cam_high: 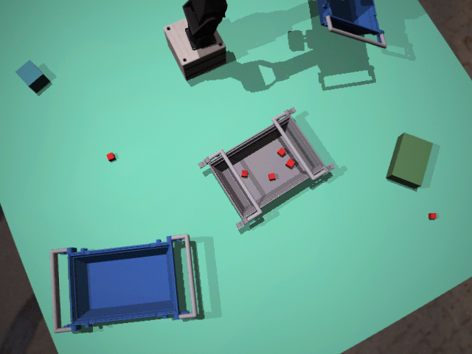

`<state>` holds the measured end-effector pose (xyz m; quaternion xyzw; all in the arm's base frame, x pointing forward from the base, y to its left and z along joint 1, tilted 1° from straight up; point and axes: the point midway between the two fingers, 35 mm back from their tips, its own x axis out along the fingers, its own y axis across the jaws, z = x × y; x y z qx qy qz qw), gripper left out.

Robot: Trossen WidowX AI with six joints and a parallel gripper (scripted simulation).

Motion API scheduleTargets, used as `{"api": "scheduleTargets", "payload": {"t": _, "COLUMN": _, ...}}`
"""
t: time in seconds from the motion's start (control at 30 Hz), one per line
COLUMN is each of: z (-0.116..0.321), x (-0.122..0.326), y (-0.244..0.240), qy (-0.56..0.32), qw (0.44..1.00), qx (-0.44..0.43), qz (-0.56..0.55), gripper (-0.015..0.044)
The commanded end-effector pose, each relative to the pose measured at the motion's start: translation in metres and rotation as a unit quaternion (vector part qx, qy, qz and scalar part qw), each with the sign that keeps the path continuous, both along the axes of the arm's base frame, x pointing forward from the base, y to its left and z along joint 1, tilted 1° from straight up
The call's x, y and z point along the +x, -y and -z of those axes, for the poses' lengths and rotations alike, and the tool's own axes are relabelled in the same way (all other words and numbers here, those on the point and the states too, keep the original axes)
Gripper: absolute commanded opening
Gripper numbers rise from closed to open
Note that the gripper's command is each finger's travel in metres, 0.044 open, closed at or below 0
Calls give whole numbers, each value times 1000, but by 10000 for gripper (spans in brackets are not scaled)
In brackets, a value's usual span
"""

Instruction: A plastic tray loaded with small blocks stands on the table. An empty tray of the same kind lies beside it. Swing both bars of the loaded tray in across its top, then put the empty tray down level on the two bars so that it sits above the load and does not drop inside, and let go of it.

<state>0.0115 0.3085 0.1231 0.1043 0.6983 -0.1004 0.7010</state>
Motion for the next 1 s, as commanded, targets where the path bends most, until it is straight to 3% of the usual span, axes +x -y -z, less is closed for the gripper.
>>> {"api": "scheduleTargets", "payload": {"t": 0.0, "z": -21, "x": 1, "y": -16, "qy": 1, "qw": 1000, "qx": 20, "qz": 0, "gripper": 0}}
{"api": "scheduleTargets", "payload": {"t": 0.97, "z": -25, "x": 1, "y": -20, "qy": 1, "qw": 1000, "qx": 20, "qz": 0, "gripper": 0}}
